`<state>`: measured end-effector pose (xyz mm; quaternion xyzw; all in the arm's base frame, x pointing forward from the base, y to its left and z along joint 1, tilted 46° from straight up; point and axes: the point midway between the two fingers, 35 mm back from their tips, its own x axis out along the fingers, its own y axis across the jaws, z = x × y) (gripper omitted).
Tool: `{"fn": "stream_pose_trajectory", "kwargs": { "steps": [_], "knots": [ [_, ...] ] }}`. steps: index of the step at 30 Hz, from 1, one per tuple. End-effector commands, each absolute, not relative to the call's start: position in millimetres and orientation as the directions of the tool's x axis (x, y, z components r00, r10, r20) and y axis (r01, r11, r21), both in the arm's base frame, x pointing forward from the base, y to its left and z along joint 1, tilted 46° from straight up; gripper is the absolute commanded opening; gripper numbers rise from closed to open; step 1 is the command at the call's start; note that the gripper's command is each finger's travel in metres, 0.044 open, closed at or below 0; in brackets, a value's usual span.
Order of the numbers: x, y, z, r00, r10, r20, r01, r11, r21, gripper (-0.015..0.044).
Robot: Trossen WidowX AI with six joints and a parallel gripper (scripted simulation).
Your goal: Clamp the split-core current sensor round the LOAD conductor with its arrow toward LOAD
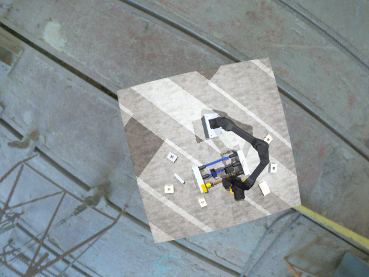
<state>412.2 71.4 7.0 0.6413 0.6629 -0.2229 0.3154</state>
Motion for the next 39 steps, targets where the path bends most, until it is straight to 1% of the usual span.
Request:
{"fn": "stream_pose_trajectory", "kwargs": {
  "steps": [1,39],
  "knots": [
    [412,71,7,0.022,0.71,-0.704,0.991,0.078,0.11,0.0],
    [412,61,15,0.04,0.711,-0.702,0.992,0.056,0.114,0.0]
  ]
}}
